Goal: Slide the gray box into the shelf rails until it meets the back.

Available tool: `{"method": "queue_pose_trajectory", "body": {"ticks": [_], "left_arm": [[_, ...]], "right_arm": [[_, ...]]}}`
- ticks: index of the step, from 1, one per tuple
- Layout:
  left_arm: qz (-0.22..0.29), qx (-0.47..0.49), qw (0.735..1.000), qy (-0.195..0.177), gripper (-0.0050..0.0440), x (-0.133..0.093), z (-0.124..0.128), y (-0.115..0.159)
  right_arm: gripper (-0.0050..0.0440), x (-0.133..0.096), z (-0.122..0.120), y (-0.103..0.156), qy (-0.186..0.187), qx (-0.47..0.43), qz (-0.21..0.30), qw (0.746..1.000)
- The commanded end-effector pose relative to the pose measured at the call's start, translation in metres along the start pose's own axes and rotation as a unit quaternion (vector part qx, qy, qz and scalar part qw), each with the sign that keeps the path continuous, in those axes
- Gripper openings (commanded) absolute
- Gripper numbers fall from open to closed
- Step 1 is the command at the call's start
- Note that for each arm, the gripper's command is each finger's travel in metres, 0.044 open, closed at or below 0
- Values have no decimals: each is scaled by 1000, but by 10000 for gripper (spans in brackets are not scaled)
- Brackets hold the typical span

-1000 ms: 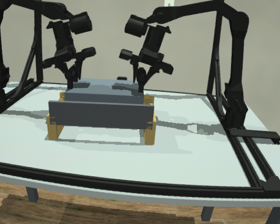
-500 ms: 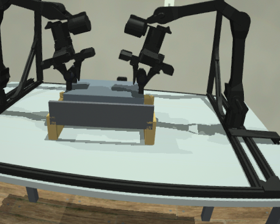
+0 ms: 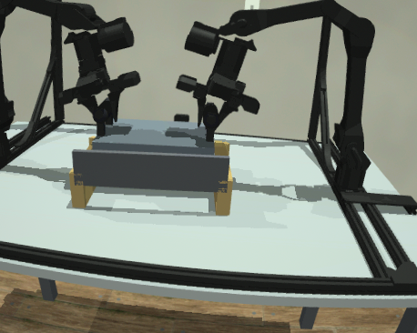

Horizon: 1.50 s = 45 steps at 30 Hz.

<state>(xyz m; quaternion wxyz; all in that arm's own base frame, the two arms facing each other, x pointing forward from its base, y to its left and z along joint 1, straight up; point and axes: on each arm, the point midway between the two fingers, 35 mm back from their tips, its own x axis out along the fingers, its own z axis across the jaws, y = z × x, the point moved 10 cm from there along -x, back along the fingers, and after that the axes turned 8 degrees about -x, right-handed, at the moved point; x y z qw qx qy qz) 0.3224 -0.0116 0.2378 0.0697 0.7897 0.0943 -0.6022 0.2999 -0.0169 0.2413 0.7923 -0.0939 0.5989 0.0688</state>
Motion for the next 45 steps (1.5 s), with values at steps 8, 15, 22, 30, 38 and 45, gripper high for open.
{"method": "queue_pose_trajectory", "body": {"ticks": [8, 15, 22, 30, 38, 45], "left_arm": [[6, 1, 1000, 17, 0, -10, 0, -13], [6, 1, 1000, 17, 0, -10, -1, -20], [6, 1, 1000, 17, 0, -10, -2, -26], [6, 1, 1000, 17, 0, -9, -3, -35], [6, 1, 1000, 17, 0, -9, -4, -43], [6, 1, 1000, 17, 0, -9, -5, -49]], "right_arm": [[0, -6, 1, -12, -12, -4, -4, 1000], [0, -6, 0, -20, -12, -4, -4, 1000], [0, -5, -1, -25, -12, -4, -4, 1000], [0, -5, -2, -34, -12, -4, -4, 1000], [0, -5, -4, -42, -12, -4, -4, 1000], [0, -5, -5, -49, -12, -4, -4, 1000]]}}
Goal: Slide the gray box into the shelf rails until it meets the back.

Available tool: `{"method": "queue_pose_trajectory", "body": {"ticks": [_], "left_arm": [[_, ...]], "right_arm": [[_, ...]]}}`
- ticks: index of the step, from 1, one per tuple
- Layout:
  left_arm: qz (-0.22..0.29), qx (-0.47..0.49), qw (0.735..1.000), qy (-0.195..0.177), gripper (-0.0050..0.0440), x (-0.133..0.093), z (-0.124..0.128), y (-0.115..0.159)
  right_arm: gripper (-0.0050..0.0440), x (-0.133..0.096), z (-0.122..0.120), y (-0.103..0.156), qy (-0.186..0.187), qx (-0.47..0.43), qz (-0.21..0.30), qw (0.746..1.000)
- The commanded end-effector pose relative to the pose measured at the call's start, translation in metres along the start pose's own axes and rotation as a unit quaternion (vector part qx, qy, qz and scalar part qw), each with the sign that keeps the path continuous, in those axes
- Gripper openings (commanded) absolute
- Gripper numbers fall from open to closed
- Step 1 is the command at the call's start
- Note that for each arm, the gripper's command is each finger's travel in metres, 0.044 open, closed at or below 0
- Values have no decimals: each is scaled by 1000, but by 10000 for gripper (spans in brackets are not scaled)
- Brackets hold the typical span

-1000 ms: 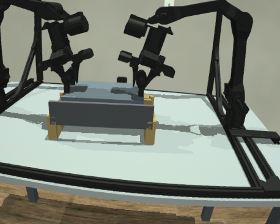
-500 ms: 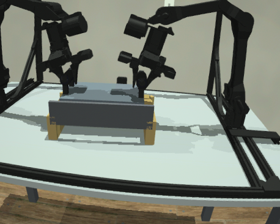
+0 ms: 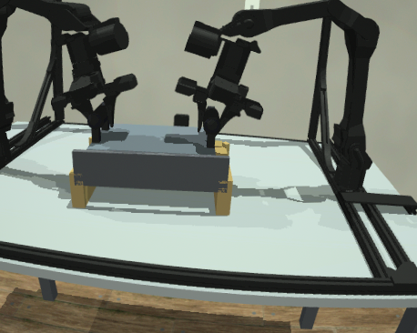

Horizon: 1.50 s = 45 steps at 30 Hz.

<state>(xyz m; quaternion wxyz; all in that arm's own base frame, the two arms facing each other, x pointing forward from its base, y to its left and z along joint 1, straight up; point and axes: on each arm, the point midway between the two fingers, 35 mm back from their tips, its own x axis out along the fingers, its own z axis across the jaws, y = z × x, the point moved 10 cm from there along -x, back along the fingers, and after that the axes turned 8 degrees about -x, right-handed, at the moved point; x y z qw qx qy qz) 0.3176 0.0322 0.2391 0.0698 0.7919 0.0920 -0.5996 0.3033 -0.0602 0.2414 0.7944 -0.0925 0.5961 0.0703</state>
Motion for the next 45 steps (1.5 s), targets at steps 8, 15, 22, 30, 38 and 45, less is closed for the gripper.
{"method": "queue_pose_trajectory", "body": {"ticks": [8, 15, 22, 30, 38, 45], "left_arm": [[3, 0, 1000, 14, 0, -9, 0, -14], [3, 0, 1000, 14, 0, -9, -1, -20], [0, 0, 1000, 0, 96, 0, -2, -18], [0, 0, 1000, 0, 240, 0, -2, -18], [0, 0, 1000, 0, 432, 0, -2, -18], [0, 0, 1000, 0, 440, -1, -2, -18]], "right_arm": [[0, -5, 1, -15, -9, -4, -5, 1000], [0, -5, 0, -20, -9, -4, -5, 1000], [96, 1, -2, -18, -1, 0, 0, 1000], [240, 1, -2, -18, -1, 0, 0, 1000], [432, 1, -2, -18, -1, 0, 0, 1000], [440, -1, -2, -18, -1, 0, -1, 1000]]}}
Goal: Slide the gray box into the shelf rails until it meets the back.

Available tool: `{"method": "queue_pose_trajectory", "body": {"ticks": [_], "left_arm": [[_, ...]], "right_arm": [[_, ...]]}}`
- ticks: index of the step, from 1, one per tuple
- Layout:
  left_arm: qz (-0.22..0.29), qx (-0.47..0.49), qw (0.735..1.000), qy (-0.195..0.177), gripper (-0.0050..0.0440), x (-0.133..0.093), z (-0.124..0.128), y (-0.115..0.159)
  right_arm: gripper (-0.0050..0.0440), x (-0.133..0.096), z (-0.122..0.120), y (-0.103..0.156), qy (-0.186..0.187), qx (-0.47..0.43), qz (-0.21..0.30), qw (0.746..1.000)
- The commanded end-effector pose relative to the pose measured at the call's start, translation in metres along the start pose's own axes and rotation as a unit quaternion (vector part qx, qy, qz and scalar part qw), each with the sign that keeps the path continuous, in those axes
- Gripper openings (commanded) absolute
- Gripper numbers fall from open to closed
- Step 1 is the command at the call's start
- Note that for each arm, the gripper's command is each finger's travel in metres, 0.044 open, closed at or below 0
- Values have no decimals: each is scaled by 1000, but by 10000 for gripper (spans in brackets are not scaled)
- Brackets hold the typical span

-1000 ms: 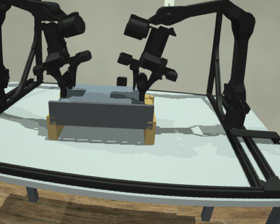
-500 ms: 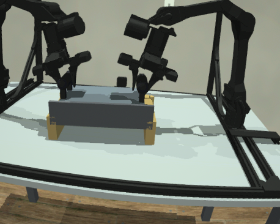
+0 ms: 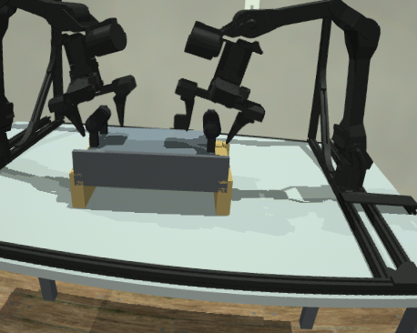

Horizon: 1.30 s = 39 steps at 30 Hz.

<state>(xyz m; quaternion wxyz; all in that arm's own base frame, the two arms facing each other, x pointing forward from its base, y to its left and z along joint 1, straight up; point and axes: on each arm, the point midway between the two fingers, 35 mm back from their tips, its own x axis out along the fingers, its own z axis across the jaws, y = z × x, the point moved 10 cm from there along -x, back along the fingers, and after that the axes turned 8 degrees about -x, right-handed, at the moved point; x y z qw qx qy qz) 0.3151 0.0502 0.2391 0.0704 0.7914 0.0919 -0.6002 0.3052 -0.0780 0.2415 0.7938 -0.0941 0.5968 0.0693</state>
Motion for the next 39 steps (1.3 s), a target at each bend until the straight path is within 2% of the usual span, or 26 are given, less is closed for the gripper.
{"method": "queue_pose_trajectory", "body": {"ticks": [1, 4, 13, 39], "left_arm": [[0, 0, 1000, 1, 440, -4, -2, 0], [1, 0, 1000, 4, 440, -19, -7, -2], [3, 1, 1000, 14, 440, -84, -19, -12], [1, 0, 1000, 11, 440, -82, -18, -12]], "right_arm": [[440, -3, 2, -1, -2, 0, 1, 1000], [440, -18, 7, -5, -3, 0, 0, 1000], [440, -80, 20, -16, -9, -4, -4, 1000], [440, -82, 18, -15, -9, -2, -5, 1000]]}}
